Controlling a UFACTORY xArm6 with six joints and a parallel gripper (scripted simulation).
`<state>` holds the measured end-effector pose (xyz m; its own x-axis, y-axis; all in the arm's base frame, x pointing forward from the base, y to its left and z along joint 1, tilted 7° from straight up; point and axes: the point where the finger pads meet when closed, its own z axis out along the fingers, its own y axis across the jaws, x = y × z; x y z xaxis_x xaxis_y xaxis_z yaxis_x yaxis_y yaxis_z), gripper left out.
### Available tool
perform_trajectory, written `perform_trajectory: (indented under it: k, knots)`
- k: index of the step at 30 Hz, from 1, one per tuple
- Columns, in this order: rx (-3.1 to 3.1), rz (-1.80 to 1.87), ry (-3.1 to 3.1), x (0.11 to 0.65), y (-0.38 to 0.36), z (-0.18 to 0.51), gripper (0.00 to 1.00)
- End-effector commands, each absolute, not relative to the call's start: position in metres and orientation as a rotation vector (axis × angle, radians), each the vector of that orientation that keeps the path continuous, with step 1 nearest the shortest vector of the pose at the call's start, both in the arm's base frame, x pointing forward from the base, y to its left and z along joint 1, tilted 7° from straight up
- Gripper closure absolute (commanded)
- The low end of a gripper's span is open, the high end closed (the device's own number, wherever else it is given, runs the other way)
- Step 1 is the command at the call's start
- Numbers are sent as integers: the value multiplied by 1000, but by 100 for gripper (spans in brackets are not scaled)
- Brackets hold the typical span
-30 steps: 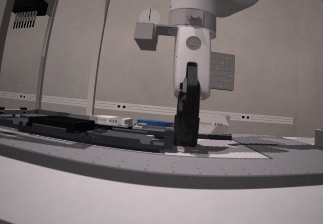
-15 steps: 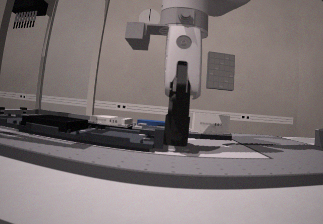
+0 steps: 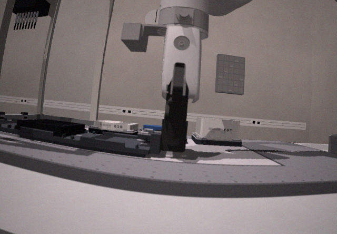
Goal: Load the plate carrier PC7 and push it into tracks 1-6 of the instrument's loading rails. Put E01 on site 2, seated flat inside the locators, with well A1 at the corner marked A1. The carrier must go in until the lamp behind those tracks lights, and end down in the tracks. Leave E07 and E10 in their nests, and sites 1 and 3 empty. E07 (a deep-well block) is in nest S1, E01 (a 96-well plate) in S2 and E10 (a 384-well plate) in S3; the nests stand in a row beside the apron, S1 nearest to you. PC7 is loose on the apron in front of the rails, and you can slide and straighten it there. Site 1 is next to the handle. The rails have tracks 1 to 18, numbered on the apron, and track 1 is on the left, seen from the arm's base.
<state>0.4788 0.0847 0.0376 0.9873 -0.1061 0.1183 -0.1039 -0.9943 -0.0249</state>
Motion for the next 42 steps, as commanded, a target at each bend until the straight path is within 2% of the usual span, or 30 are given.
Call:
perform_trajectory:
  k: [1,42]
  knots:
    - [-3111,-193,165,486,84,40,18]
    - [-3111,-194,165,520,81,44,18]
